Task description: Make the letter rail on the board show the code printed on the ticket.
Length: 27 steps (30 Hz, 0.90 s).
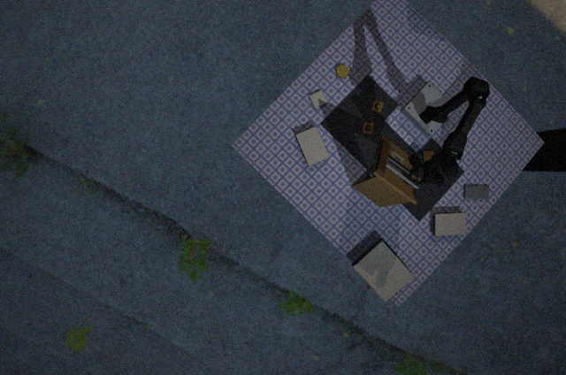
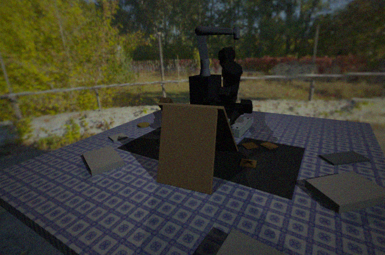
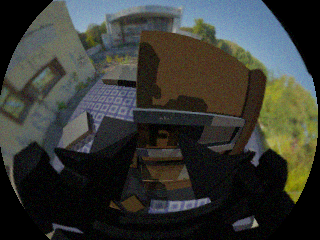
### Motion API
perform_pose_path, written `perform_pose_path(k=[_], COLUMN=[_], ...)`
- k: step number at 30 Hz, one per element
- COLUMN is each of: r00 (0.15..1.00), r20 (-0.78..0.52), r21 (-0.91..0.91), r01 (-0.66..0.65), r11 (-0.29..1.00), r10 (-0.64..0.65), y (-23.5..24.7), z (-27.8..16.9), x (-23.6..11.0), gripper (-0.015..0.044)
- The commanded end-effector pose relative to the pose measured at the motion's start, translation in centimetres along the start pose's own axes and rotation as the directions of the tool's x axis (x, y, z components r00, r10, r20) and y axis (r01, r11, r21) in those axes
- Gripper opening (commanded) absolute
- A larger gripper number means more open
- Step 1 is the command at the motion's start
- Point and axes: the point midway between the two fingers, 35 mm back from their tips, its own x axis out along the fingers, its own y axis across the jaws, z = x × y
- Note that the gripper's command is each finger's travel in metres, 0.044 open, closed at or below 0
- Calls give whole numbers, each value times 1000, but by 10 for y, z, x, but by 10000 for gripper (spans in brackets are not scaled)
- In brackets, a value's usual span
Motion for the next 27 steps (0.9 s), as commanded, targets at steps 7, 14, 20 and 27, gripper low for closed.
perform_pose_path(k=[7, 14, 20, 27], r00=[1000, 1000, 1000, 1000], r20=[-5, -5, -5, -5], r21=[-3, -4, -4, -4], r01=[-2, -2, -2, -1], r11=[1000, 1000, 1000, 1000], r10=[2, 2, 2, 1], y=[-7, -11, -14, -18], z=[-3, -4, -4, -4], x=[1, 1, 1, 1], gripper=[0, 0, 0, 0])
